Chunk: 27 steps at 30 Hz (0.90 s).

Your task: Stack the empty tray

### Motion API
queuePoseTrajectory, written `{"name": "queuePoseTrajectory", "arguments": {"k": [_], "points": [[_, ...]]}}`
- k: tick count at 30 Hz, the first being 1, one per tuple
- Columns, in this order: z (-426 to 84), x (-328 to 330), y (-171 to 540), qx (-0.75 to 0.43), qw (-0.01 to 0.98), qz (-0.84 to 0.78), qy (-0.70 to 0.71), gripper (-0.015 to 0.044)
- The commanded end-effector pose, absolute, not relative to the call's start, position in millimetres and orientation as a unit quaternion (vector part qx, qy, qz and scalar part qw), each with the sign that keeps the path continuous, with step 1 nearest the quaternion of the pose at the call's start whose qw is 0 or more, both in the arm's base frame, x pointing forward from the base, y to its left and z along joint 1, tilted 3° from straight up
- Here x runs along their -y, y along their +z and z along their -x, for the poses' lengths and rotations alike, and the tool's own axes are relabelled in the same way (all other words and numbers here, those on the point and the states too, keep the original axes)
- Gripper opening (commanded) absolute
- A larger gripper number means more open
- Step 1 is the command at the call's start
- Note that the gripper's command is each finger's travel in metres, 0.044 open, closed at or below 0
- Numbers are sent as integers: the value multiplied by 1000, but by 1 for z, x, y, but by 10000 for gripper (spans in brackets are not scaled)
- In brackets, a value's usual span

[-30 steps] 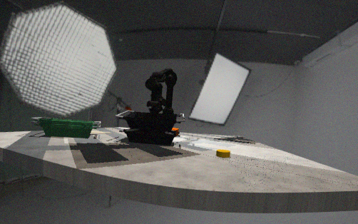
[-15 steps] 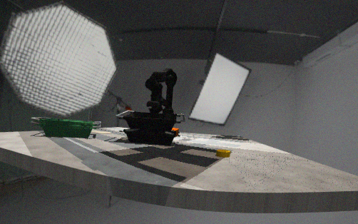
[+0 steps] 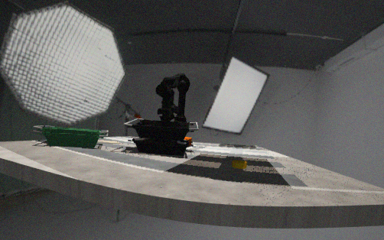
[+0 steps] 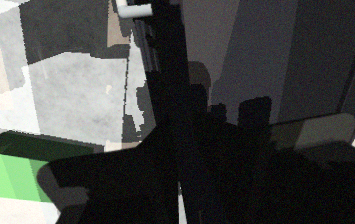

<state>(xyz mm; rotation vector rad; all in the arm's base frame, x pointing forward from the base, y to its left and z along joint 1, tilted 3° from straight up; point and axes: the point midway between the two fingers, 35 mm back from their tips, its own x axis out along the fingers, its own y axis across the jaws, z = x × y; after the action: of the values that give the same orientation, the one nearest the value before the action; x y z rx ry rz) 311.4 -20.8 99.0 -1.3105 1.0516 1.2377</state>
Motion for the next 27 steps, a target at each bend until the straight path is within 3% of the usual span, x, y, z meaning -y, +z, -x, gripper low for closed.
{"name": "queuePoseTrajectory", "arguments": {"k": [1, 27], "points": [[-311, 21, 99, -436, 503, 543, 513, 0], [-303, 21, 85, -442, 495, 537, 521, 0]]}}
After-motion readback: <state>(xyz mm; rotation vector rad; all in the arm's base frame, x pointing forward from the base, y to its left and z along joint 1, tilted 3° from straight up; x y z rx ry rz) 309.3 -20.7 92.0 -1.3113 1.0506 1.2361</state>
